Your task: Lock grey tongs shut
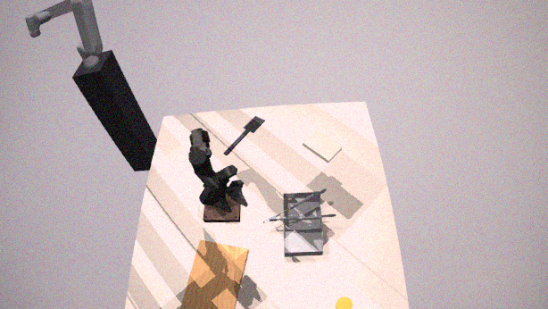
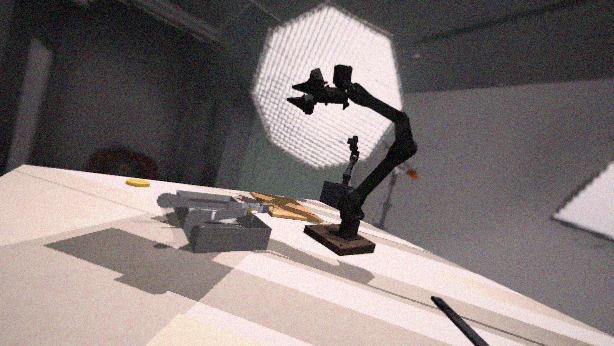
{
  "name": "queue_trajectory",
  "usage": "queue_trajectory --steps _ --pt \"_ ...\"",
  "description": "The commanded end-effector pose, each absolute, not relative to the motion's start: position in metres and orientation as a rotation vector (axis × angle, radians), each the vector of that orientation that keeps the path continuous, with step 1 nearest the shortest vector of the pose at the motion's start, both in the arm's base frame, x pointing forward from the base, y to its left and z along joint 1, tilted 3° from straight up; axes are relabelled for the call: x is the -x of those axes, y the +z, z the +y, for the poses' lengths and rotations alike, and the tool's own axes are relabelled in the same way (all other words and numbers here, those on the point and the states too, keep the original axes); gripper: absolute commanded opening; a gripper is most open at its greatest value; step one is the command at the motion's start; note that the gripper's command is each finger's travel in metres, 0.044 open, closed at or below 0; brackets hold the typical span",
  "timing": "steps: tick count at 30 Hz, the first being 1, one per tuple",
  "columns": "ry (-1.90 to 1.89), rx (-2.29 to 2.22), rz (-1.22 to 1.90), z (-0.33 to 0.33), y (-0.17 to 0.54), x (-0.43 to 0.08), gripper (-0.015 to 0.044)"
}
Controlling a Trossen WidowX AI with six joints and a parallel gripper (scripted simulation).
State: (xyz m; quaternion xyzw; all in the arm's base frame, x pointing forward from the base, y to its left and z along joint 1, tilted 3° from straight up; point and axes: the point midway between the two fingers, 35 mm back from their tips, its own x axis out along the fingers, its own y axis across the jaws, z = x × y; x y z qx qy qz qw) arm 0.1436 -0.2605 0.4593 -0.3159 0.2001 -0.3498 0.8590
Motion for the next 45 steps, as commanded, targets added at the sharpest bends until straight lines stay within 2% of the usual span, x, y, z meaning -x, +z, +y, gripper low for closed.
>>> queue_trajectory --steps 1,11,21,26,45 --pt "-0.608 0.518 0.478 -0.268 0.425 -0.183 0.0440" --pt "-0.267 0.264 0.772 -0.248 0.319 -0.287 0.0440" --pt "0.058 0.156 1.259 -0.161 0.201 -0.354 0.0440" --pt "0.161 0.179 1.474 -0.120 0.162 -0.361 0.0440" --pt "0.161 0.178 1.475 -0.114 0.158 -0.351 0.0440"
